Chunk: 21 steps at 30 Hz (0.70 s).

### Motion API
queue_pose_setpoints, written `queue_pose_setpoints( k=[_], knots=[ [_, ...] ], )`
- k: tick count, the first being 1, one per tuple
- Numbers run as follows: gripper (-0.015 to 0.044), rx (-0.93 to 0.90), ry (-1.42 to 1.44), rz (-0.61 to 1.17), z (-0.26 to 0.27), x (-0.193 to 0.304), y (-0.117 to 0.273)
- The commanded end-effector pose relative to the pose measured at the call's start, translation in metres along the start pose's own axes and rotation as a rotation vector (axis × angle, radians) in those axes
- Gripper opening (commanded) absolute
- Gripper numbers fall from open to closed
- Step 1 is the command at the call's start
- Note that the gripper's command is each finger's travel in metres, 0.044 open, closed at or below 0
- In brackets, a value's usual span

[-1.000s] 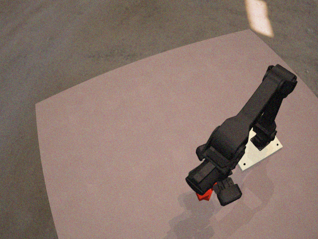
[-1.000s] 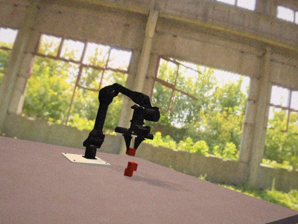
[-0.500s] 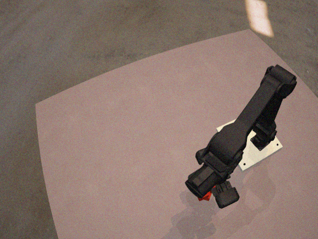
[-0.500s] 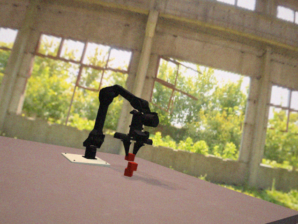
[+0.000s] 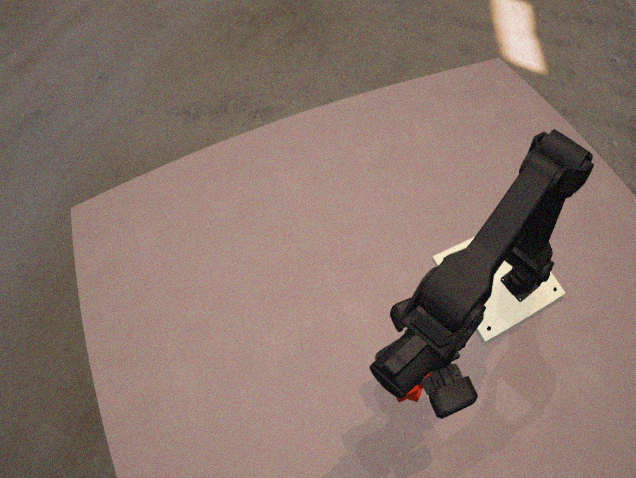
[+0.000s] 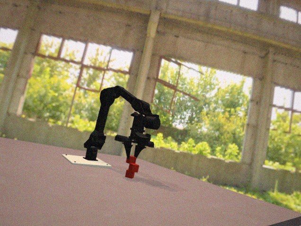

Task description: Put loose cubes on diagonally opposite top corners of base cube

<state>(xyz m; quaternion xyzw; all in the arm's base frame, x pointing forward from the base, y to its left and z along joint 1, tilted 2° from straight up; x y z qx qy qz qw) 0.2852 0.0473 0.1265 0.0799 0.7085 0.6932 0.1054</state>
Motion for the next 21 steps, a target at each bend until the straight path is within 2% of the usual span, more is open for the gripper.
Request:
queue_pose_setpoints(
  k=[1,10,21],
  knots=[
    [0.0105,0.005,-0.001,0.008,-0.001,0.001,-0.01],
    [0.0105,0.003,-0.001,0.006,-0.001,0.001,-0.026],
    [0.0105,0.003,-0.001,0.006,-0.001,0.001,-0.026]
  ],
)
Point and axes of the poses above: the point midway between the two fingers, 35 mm back from their tips, its own y axis back along the fingers, its own z axis across the jaws, x = y × z, the point moved 2 cm from there along y, back along the fingers, and after that the axes turned 3 degrees about -y, right-handed, at the moved point
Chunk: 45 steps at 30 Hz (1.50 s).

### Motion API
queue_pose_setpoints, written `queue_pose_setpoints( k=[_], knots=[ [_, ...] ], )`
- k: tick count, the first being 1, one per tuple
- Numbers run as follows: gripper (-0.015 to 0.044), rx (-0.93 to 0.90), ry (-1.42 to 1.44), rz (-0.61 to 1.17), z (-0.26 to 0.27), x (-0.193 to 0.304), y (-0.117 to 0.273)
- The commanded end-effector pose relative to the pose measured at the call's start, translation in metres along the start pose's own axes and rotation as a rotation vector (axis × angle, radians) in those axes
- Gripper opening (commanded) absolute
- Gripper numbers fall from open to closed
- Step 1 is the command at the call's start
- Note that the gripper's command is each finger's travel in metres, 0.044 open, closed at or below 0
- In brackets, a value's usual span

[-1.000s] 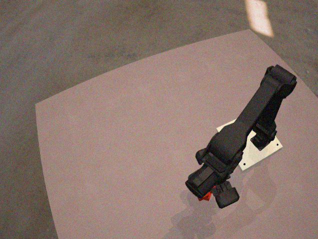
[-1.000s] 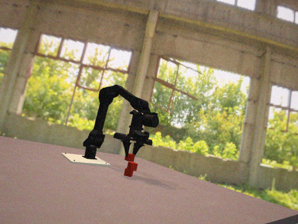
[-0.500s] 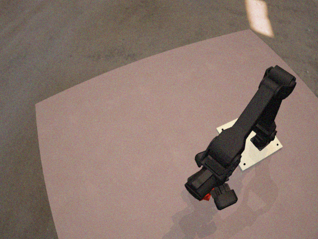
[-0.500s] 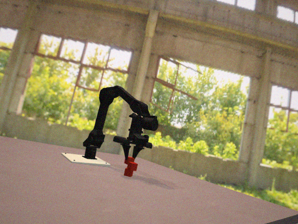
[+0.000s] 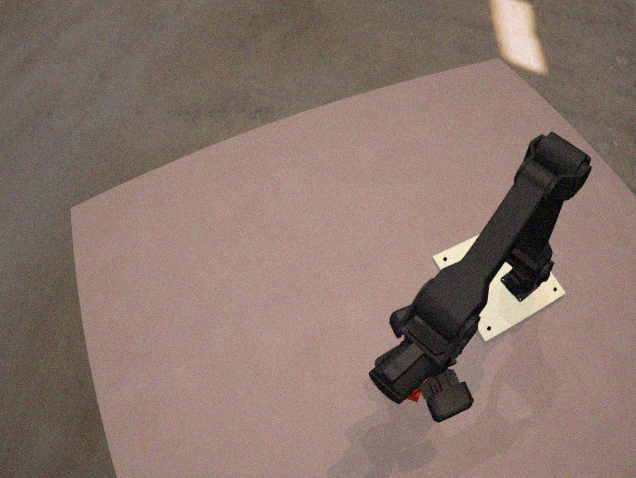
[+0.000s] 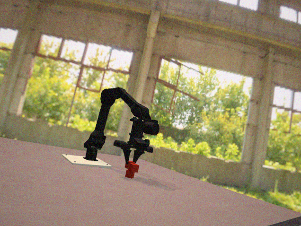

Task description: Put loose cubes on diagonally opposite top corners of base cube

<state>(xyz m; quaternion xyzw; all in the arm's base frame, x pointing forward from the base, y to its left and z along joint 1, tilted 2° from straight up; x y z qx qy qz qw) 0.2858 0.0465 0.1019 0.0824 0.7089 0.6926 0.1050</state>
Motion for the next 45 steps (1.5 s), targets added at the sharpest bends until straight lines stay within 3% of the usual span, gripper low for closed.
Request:
queue_pose_setpoints(
  k=[1,20,24,45],
  knots=[
    [0.0105,0.001,0.002,0.002,0.0,0.001,-0.002],
    [0.0105,0.001,0.002,0.002,0.0,0.001,-0.003],
    [0.0205,0.001,0.002,0.002,0.0,0.001,-0.003],
    [0.0205,0.001,0.0,0.002,0.0,0.001,0.021]
  ],
)
Point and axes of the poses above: the point midway between the two fingers, 35 mm back from their tips, its own y axis back along the fingers, its own z axis across the jaws, x = y × z, the point moved 2 cm from there along y, back along the fingers, and after that the axes turned 3 degrees about -y, right-handed, at the moved point
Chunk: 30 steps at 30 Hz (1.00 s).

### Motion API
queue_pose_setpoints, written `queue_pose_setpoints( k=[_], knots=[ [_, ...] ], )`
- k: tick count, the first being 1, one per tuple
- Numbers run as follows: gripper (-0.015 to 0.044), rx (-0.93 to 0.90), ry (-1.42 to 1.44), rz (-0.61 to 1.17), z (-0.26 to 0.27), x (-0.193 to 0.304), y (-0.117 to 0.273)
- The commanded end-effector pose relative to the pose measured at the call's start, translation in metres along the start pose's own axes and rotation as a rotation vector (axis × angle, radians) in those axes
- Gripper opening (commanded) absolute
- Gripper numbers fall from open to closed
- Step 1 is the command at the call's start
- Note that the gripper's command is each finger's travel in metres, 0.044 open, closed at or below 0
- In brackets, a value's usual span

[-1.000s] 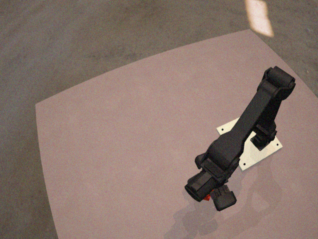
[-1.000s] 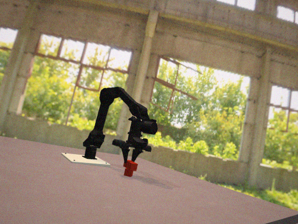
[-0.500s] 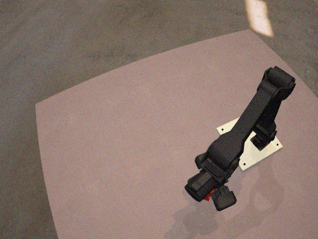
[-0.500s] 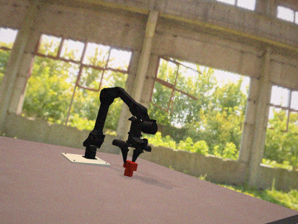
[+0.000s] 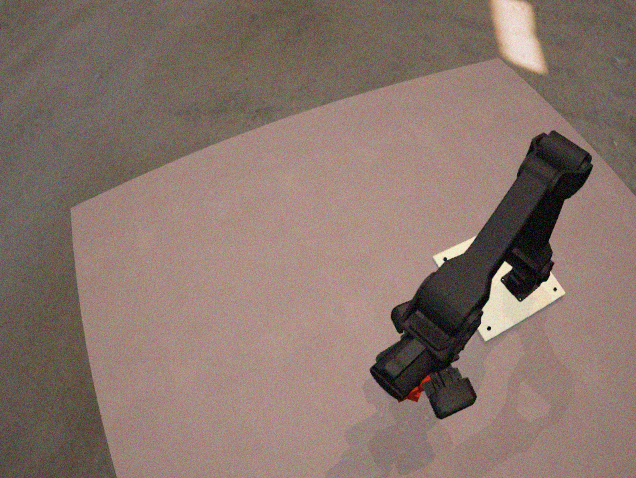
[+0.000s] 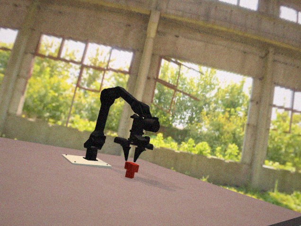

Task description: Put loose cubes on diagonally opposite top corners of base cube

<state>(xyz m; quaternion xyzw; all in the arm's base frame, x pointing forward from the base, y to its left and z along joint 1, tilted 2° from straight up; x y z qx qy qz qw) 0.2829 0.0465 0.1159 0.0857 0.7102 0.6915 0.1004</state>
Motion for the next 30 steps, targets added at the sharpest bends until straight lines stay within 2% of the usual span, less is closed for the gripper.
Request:
queue_pose_setpoints(
  k=[1,30],
  knots=[
    [0.0205,-0.004,-0.002,-0.008,0.001,-0.002,0.008],
    [0.0205,-0.004,-0.002,-0.008,0.001,-0.001,0.046]
  ],
)
Point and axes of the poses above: the point midway between the two fingers, 35 mm back from their tips, its own y axis back along the fingers, its own z axis across the jaws, x = y × z, the point moved 2 cm from there along y, back along the fingers, and after that the axes turned 3 degrees about -y, right-handed, at the moved point
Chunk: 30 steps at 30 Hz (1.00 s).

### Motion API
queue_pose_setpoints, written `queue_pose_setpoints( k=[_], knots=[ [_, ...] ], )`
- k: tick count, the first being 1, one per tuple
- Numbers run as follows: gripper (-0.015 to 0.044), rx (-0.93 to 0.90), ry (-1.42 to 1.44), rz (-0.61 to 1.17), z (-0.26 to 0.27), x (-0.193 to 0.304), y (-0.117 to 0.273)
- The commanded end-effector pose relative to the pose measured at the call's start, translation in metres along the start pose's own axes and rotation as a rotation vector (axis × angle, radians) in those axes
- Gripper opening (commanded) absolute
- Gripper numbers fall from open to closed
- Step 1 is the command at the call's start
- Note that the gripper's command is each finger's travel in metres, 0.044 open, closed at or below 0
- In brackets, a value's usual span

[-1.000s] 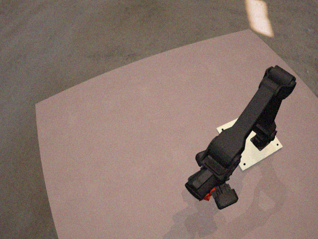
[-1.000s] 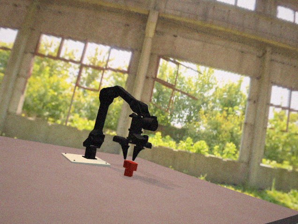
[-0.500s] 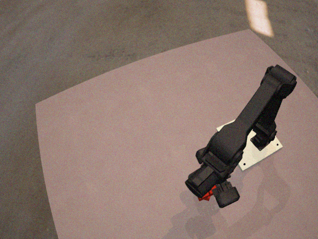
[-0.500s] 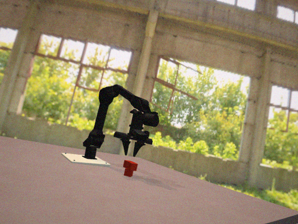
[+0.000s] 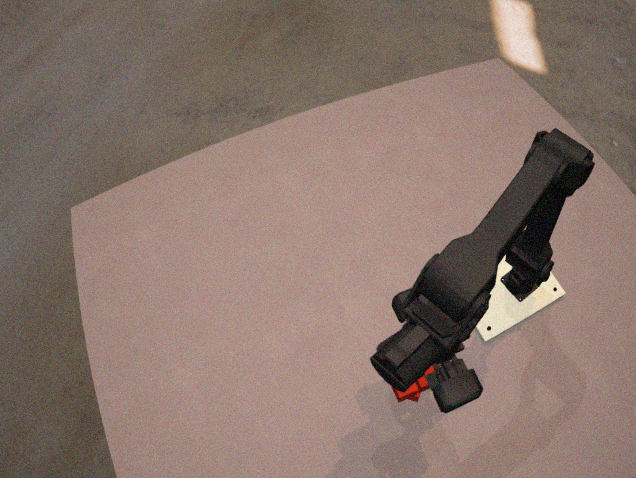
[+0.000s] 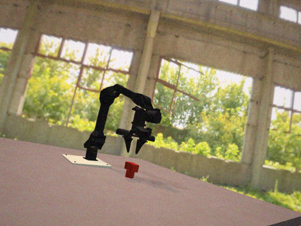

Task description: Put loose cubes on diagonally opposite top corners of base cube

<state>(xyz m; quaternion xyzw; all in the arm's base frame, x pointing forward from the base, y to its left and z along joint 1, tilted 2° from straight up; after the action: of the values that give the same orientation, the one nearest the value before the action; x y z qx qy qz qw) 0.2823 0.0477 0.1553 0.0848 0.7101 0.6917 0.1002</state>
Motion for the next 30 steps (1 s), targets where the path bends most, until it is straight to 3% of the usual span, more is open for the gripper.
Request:
queue_pose_setpoints(
  k=[1,7,15,24,30],
  knots=[
    [0.0205,-0.004,-0.004,-0.007,0.001,-0.001,0.008],
    [0.0205,-0.004,-0.004,-0.007,0.001,-0.001,0.008],
    [0.04,-0.001,0.0,-0.002,0.0,0.0,0.015],
    [0.04,-0.001,0.001,0.005,0.002,0.001,0.014],
    [0.04,-0.016,0.001,0.018,0.079,0.027,0.016]
  ],
)
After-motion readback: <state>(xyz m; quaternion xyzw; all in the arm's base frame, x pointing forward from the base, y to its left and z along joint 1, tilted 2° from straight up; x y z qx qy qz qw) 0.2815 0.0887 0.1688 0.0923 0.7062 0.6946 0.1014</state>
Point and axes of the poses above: the point midway between the two fingers, 35 mm back from their tips, its own y axis back along the fingers, its own z axis across the jaws, x = y × z, the point moved 2 cm from there along y, back along the fingers, and after that the axes turned 3 degrees about -y, right-handed, at the moved point
